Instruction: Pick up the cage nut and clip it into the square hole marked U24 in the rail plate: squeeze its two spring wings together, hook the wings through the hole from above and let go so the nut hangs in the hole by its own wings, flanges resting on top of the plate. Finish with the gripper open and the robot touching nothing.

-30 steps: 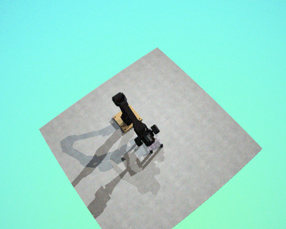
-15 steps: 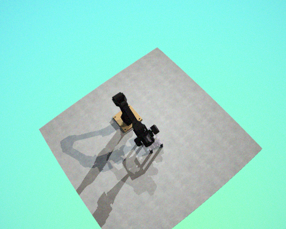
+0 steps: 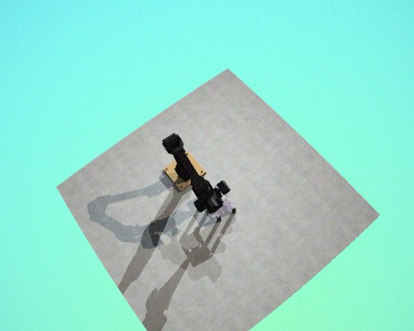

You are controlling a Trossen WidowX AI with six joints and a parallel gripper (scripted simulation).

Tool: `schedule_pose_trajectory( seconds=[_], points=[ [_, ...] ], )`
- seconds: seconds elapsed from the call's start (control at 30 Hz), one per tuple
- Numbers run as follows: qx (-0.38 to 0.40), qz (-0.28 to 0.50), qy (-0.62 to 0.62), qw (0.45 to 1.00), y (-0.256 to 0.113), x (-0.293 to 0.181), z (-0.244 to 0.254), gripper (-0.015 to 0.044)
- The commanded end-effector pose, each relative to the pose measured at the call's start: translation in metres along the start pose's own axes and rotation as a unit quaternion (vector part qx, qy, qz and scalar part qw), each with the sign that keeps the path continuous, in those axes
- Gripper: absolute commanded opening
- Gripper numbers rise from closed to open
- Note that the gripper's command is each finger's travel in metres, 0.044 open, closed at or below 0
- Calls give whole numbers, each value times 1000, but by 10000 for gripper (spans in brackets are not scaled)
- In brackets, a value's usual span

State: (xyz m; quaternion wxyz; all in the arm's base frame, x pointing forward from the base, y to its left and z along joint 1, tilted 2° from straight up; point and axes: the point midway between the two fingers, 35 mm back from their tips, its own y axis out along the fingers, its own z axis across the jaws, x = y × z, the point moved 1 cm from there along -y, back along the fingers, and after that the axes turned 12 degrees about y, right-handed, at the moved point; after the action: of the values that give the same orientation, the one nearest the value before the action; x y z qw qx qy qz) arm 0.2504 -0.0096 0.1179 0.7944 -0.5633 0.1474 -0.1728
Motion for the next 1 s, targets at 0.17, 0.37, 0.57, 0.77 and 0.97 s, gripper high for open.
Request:
schedule_pose_trajectory(
  seconds=[0.17,0.37,0.57,0.77,0.97],
  points=[
    [7,1,-3,1000,0,0,0,37],
    [10,1,-3,1000,0,1,-1,37],
    [11,2,-3,1000,0,1,-2,37],
    [16,3,-3,1000,0,1,-3,37],
    [18,3,-3,1000,0,1,-3,37]
  ],
)
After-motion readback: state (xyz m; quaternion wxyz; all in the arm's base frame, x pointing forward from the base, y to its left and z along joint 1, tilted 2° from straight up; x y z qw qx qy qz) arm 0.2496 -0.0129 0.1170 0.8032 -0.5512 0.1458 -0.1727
